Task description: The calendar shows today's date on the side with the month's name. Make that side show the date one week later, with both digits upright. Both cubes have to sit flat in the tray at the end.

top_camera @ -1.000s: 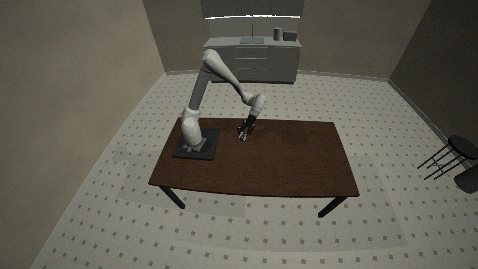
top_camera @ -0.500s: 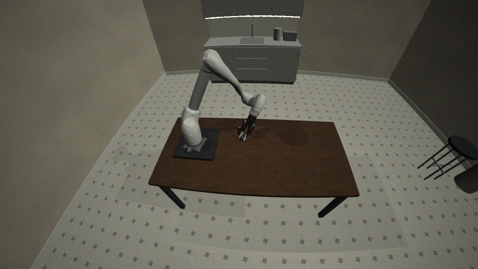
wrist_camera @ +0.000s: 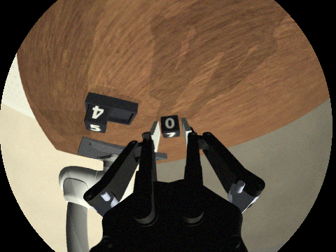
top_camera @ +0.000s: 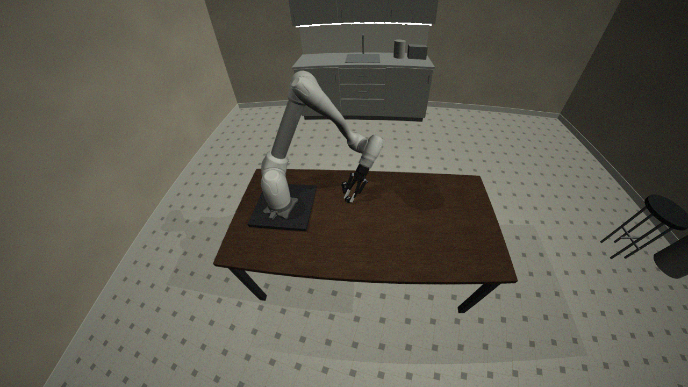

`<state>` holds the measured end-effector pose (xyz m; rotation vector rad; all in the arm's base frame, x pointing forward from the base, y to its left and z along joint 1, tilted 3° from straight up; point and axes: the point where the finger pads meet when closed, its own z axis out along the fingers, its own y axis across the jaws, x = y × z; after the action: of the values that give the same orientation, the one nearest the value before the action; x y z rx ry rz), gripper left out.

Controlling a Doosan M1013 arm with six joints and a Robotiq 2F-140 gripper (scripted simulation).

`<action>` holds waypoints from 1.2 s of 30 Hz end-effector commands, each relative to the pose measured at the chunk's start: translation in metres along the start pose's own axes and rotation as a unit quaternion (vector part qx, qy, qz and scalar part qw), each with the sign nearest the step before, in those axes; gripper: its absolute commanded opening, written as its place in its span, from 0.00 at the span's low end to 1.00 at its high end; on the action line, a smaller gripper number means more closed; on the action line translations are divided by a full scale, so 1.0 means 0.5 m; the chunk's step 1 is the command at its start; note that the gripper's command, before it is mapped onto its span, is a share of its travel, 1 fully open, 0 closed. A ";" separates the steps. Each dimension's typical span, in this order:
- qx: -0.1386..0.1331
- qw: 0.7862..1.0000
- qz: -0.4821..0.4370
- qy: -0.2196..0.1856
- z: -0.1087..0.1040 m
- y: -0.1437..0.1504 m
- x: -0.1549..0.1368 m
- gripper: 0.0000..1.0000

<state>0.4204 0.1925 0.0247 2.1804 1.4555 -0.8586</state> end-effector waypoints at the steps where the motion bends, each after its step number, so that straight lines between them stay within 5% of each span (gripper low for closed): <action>1: 0.000 1.000 0.000 0.000 0.000 0.000 0.000 0.36; 16: 0.000 1.000 0.000 0.000 0.000 0.000 0.000 0.36; 17: 0.000 1.000 0.000 0.000 0.000 0.000 0.000 0.25; 36: 0.000 1.000 0.000 0.000 0.000 0.000 0.000 0.25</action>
<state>0.4204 0.1924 0.0247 2.1803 1.4554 -0.8587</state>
